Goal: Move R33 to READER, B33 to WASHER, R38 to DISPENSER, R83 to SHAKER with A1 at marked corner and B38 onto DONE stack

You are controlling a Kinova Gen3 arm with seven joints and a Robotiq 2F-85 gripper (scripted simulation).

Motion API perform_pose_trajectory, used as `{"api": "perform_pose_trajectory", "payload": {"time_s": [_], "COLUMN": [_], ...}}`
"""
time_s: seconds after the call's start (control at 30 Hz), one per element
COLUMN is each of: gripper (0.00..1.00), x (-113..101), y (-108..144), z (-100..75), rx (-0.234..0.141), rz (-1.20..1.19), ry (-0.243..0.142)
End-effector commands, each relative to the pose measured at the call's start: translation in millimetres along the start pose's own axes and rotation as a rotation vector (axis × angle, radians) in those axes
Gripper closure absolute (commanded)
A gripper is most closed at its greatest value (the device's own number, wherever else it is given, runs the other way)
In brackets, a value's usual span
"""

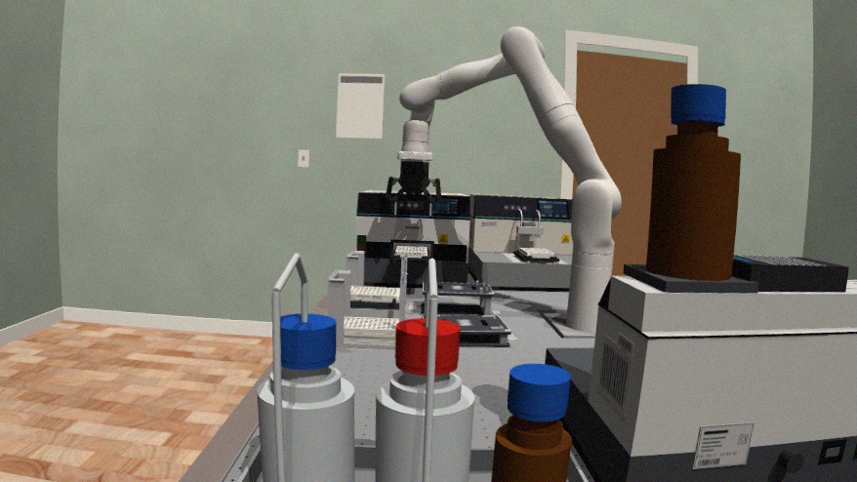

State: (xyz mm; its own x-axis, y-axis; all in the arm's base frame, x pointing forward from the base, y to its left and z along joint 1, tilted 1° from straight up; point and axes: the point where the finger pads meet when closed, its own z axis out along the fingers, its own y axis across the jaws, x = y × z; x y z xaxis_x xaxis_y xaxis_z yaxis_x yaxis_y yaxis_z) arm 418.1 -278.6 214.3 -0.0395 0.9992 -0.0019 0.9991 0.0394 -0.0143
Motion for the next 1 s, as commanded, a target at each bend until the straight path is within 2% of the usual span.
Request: {"api": "perform_pose_trajectory", "payload": {"time_s": [0.0, 0.97], "gripper": [0.00, 0.00], "x": [1.5, 0.2], "y": [0.7, -1.1], "z": [-0.7, 35.0], "rx": [-0.002, 0.001], "rz": [-0.002, 0.001], "ry": [0.000, -0.005]}}
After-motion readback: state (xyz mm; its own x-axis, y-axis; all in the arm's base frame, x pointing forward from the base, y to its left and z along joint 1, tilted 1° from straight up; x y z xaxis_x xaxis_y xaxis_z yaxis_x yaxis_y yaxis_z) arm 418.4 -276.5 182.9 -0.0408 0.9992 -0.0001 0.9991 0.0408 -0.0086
